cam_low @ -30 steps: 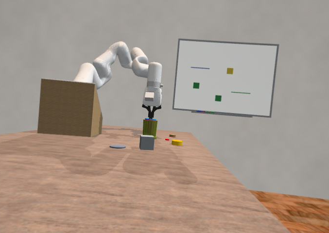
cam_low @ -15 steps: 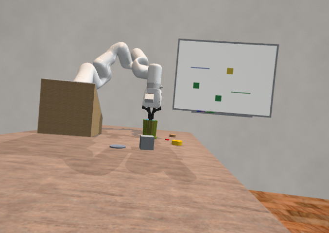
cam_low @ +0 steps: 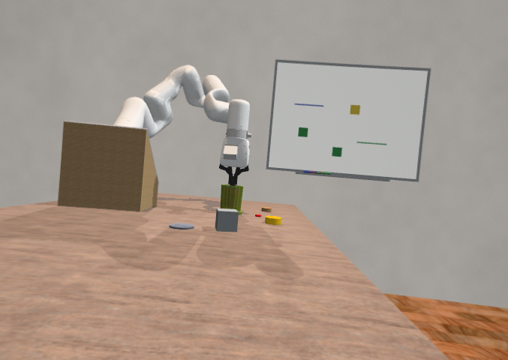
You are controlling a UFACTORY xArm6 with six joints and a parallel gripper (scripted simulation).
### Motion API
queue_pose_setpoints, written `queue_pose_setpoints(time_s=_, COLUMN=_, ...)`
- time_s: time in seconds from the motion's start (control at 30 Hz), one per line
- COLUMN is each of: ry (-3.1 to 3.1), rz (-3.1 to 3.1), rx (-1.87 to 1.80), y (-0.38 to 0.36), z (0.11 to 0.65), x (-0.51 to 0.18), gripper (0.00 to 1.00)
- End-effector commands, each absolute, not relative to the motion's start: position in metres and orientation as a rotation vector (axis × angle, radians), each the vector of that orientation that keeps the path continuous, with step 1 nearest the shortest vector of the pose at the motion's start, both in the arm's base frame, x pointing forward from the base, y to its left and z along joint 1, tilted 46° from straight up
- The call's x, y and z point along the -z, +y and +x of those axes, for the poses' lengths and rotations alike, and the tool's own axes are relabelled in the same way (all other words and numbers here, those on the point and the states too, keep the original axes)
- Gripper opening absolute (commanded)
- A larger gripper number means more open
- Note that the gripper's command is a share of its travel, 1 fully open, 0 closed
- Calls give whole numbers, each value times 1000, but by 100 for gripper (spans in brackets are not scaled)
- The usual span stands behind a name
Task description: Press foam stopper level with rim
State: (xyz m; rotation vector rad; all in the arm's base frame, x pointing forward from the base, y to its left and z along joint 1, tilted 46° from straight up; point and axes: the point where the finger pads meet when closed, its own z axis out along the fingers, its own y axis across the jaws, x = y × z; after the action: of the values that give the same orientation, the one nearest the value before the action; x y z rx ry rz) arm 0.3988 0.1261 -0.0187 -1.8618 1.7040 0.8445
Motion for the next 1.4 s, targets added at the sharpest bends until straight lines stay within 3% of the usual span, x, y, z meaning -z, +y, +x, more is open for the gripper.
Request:
queue_pose_setpoints(time_s=0.0, ry=1704, rz=-1861, rx=-841, y=126, z=400, x=18, gripper=0)
queue_pose_setpoints(time_s=1.37, ry=1704, rz=-1861, rx=-841, y=90, z=406, x=-16, gripper=0)
